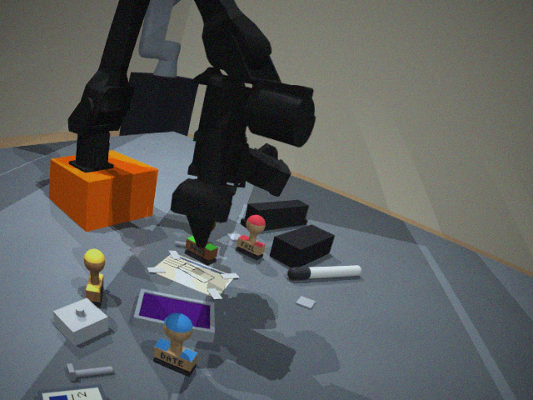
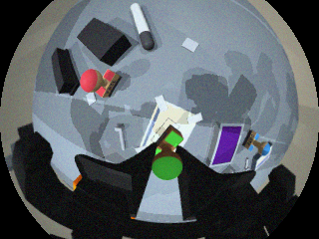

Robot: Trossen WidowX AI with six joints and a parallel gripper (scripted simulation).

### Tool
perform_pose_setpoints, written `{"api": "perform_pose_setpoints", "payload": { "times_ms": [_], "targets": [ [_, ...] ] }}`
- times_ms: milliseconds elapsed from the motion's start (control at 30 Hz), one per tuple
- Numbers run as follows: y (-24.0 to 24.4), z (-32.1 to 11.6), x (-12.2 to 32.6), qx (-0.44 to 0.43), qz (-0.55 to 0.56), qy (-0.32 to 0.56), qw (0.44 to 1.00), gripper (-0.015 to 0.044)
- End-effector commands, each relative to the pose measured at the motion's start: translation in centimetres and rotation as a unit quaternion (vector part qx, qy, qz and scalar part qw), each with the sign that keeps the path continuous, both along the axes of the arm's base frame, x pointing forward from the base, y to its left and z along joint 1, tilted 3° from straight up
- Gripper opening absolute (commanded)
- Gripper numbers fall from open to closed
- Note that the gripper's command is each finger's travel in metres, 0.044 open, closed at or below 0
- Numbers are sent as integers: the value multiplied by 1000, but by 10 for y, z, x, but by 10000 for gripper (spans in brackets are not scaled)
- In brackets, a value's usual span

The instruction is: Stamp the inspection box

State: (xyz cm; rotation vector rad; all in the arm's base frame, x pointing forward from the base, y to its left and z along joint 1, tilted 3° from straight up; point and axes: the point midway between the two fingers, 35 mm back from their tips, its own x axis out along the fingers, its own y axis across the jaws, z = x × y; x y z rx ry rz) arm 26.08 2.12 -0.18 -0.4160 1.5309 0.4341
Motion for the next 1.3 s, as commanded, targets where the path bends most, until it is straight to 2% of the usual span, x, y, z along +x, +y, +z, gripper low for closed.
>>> {"api": "perform_pose_setpoints", "payload": {
  "times_ms": [0, 1267],
  "targets": [
    [0, -4, -1, 0, 0, 3, 1000, 0],
    [0, -23, -4, -1, -2, 1, 1000, 0]
  ]
}}
